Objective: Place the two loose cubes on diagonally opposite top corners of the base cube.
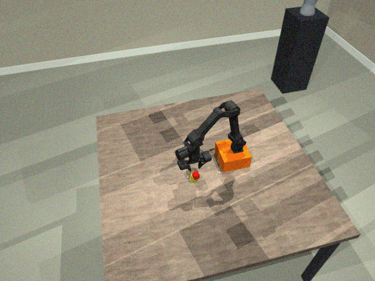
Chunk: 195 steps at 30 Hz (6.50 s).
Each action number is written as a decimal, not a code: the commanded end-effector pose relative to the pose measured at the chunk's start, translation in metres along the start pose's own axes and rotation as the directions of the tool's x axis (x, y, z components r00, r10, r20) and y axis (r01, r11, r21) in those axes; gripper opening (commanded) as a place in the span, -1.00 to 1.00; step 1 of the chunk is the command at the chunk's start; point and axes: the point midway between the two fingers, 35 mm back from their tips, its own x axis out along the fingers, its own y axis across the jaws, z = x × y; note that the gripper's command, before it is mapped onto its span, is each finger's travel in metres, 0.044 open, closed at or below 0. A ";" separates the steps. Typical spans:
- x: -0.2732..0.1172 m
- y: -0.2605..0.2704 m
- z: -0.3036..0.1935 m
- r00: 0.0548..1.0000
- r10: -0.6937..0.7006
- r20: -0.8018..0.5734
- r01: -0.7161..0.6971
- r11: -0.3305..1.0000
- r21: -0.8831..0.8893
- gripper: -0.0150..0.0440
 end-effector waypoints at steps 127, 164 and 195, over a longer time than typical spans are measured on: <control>-0.039 -0.007 0.188 1.000 0.005 0.015 0.000 0.949 -0.315 -0.14; -0.034 0.007 0.070 1.000 0.006 0.005 -0.006 0.997 -0.073 -0.14; -0.001 -0.003 0.020 1.000 0.005 0.000 -0.005 0.999 0.039 -0.14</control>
